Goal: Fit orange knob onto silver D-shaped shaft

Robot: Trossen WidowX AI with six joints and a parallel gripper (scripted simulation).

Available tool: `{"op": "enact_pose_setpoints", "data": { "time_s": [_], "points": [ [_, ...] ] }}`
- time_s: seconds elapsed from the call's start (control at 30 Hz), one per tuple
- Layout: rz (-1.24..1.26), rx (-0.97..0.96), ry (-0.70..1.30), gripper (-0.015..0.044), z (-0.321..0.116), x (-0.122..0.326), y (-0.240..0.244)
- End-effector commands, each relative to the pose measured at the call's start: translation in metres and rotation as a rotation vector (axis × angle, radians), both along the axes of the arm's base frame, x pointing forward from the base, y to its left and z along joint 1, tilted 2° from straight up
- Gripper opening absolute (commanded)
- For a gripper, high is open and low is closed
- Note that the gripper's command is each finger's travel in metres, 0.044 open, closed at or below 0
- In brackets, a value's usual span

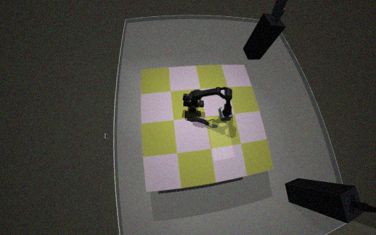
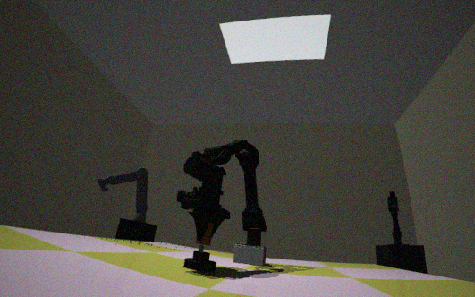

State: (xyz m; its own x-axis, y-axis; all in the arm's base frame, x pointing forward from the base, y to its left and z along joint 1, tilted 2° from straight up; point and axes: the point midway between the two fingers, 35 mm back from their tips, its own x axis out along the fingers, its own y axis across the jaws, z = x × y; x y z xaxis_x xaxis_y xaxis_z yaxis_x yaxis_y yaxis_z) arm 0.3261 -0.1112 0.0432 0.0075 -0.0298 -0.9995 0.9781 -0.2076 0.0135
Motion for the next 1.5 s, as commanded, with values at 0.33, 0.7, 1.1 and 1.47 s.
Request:
{"op": "enact_pose_setpoints", "data": {
  "time_s": [0.33, 0.7, 1.1, 1.47],
  "points": [
    [-0.151, -0.002, -0.005, 0.0000, -0.0031, 0.0001, -0.0004],
    [-0.151, -0.002, -0.005, 0.0000, -0.0037, -0.0001, -0.0006],
    [-0.205, -0.002, -0.007, 0.0000, 0.0013, 0.0006, -0.0006],
    [-0.361, -0.001, -0.012, 0.0000, -0.0027, 0.0002, -0.0004]
  ]
}}
